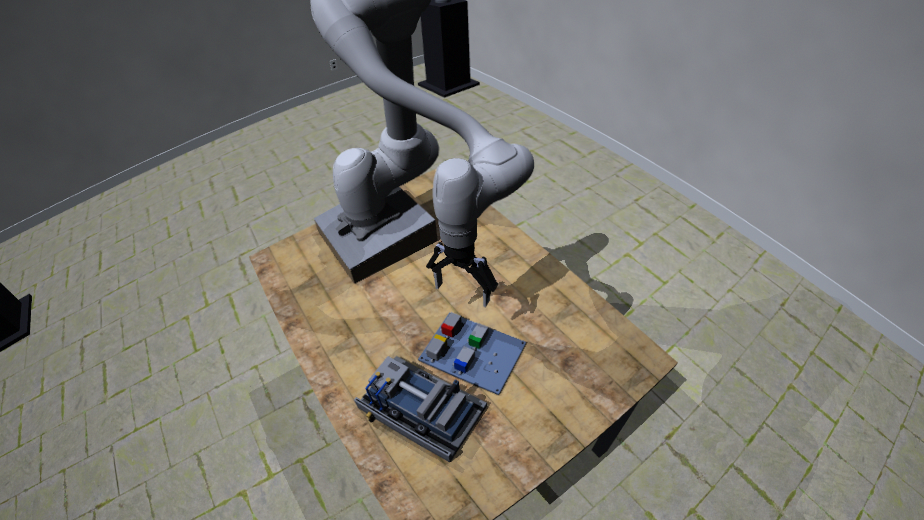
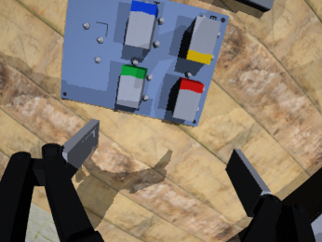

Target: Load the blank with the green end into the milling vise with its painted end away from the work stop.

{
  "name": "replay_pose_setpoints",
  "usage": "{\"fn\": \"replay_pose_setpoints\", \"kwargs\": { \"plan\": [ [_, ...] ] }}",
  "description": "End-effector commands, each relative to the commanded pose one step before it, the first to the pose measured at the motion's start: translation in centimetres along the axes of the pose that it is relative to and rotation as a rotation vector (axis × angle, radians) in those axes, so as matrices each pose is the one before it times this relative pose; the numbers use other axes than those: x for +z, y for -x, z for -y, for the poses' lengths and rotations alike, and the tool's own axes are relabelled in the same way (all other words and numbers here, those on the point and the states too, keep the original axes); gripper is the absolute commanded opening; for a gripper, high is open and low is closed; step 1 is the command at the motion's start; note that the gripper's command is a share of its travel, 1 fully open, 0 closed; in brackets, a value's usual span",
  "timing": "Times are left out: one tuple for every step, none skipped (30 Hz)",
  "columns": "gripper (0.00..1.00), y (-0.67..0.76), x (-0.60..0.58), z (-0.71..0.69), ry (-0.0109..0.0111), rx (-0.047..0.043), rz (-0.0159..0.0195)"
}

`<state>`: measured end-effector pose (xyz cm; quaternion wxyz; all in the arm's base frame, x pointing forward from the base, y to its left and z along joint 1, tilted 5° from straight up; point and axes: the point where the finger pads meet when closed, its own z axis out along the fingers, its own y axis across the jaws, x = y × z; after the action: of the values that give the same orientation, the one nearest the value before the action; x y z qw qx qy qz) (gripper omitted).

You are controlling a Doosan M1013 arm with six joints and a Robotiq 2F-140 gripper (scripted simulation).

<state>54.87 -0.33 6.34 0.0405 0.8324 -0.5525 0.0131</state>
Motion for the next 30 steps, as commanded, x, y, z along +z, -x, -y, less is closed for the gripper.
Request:
{"fn": "replay_pose_setpoints", "kwargs": {
  "plan": [
    [1.0, 0.004, -0.008, 0.001, -0.00013, -0.00003, 0.00012],
    [1.0, 0.0, 0.0, 0.0, 0.0, 0.0, 0.0],
    [1.0, 0.0, 0.0, 0.0, 0.0, 0.0, 0.0],
    [1.0, 0.0, 0.0, 0.0, 0.0, 0.0, 0.0],
    [1.0, 0.0, 0.0, 0.0, 0.0, 0.0, 0.0],
    [1.0, 0.0, 0.0, 0.0, 0.0, 0.0, 0.0],
    [1.0, 0.0, 0.0, 0.0, 0.0, 0.0, 0.0],
    [1.0, 0.0, 0.0, 0.0, 0.0, 0.0, 0.0],
    [1.0, 0.0, 0.0, 0.0, 0.0, 0.0, 0.0],
    [1.0, 0.0, 0.0, 0.0, 0.0, 0.0, 0.0],
    [1.0, 0.0, 0.0, 0.0, 0.0, 0.0, 0.0],
    [1.0, 0.0, 0.0, 0.0, 0.0, 0.0, 0.0],
    [1.0, 0.0, 0.0, 0.0, 0.0, 0.0, 0.0],
    [1.0, 0.0, 0.0, 0.0, 0.0, 0.0, 0.0],
    [1.0, 0.0, 0.0, 0.0, 0.0, 0.0, 0.0],
    [1.0, 0.0, 0.0, 0.0, 0.0, 0.0, 0.0],
    [1.0, 0.0, 0.0, 0.0, 0.0, 0.0, 0.0],
    [1.0, 0.0, 0.0, 0.0, 0.0, 0.0, 0.0],
    [1.0, 0.0, 0.0, 0.0, 0.0, 0.0, 0.0],
    [1.0, 0.0, 0.0, 0.0, 0.0, 0.0, 0.0],
    [1.0, 0.0, 0.0, 0.0, 0.0, 0.0, 0.0],
    [1.0, 0.0, 0.0, 0.0, 0.0, 0.0, 0.0],
    [1.0, 0.0, 0.0, 0.0, 0.0, 0.0, 0.0],
    [1.0, 0.0, 0.0, 0.0, 0.0, 0.0, 0.0],
    [1.0, 0.0, 0.0, 0.0, 0.0, 0.0, 0.0],
    [1.0, -0.138, -0.301, 0.042, 0.0, 0.0, 0.0],
    [1.0, -0.138, -0.301, 0.042, 0.0, 0.0, 0.0],
    [1.0, -0.138, -0.301, 0.042, 0.0, 0.0, 0.0],
    [1.0, -0.138, -0.301, 0.042, 0.0, 0.0, 0.0],
    [1.0, -0.138, -0.301, 0.042, 0.0, 0.0, 0.0]
  ]
}}
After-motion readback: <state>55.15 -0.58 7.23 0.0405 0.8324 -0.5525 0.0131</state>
